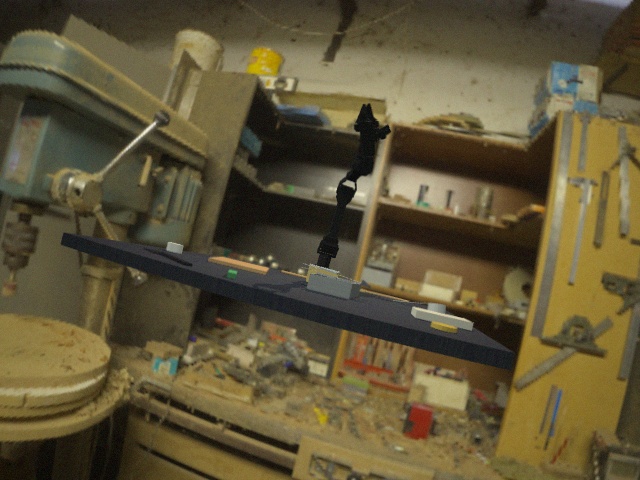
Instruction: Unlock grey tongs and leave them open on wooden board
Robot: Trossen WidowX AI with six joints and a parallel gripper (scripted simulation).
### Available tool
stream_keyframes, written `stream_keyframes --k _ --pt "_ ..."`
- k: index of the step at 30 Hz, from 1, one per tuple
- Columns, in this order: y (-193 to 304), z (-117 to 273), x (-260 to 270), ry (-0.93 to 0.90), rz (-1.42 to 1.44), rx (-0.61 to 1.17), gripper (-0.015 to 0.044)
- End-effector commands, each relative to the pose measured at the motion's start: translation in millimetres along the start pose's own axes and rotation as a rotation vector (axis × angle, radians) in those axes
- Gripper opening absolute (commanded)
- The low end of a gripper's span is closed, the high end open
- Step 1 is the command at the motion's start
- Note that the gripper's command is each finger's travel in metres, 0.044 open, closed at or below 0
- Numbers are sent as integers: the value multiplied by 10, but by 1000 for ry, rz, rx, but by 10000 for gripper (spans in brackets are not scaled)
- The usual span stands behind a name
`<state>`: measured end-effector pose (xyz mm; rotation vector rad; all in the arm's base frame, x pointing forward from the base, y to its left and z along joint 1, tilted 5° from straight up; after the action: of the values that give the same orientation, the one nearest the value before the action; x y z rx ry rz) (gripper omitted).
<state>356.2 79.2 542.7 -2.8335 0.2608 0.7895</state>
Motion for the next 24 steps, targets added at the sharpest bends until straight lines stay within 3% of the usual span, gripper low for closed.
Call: stream_keyframes --k 1,6,15,24 --pt "-9 8 15 -8 -2 -4 374" --pt "-166 183 308 -173 -37 -84 260" --pt "-490 923 1027 -647 -122 -247 260" --pt "-599 1964 1515 -1149 -144 -319 260"
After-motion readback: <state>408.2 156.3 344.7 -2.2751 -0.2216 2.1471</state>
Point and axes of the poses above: the point midway between the two fingers, 35 mm back from their tips, its own z axis back along the fingers, its own x axis across the jaws, y = z × x, the point moved 8 cm from there along z, back along the fingers, and after that the axes turned 3 degrees about z, right-handed, at the moved point
